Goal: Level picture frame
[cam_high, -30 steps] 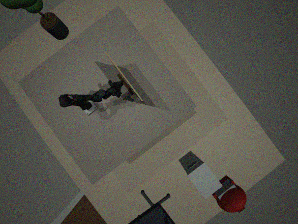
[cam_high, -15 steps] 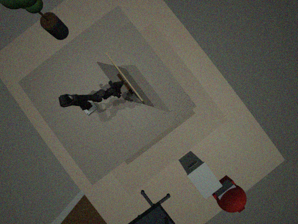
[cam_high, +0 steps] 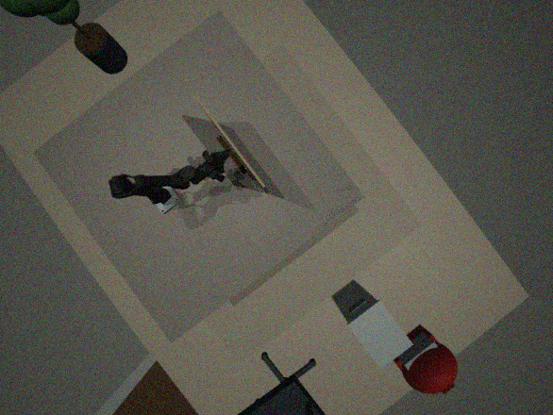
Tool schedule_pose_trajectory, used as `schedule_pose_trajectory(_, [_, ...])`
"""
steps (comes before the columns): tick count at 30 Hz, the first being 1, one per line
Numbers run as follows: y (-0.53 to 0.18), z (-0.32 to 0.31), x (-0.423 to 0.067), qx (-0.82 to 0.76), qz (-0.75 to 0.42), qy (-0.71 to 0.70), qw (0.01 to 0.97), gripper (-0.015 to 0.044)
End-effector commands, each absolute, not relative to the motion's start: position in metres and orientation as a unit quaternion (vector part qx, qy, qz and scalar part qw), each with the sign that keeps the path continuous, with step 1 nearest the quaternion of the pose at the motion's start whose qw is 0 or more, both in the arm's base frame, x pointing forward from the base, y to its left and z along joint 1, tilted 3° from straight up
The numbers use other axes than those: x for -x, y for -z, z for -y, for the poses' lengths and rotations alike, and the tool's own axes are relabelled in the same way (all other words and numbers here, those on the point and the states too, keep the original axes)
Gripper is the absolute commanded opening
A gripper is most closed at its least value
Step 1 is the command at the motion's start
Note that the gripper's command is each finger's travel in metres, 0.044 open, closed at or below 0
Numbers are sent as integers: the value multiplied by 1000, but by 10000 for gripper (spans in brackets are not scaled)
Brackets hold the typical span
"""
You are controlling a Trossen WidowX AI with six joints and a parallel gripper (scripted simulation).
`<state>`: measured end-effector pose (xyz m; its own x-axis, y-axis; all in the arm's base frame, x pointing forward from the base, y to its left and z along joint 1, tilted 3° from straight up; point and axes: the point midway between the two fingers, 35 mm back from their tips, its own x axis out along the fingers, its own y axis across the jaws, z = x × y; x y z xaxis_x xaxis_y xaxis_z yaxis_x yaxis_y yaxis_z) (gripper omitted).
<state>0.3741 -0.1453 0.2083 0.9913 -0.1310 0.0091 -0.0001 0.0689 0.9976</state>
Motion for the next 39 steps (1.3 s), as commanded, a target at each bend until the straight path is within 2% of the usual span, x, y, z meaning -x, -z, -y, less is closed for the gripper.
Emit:
schedule_pose_trajectory(1, [-208,145,-374,-691,49,43,720,0])
schedule_pose_trajectory(21, [-208,146,-374,-725,51,41,685,0])
schedule_pose_trajectory(31, [-208,146,-374,-720,50,42,691,260])
schedule_pose_trajectory(35, [-208,146,-372,-718,50,42,693,260])
schedule_pose_trajectory(39, [-211,145,-333,-681,48,44,729,260])
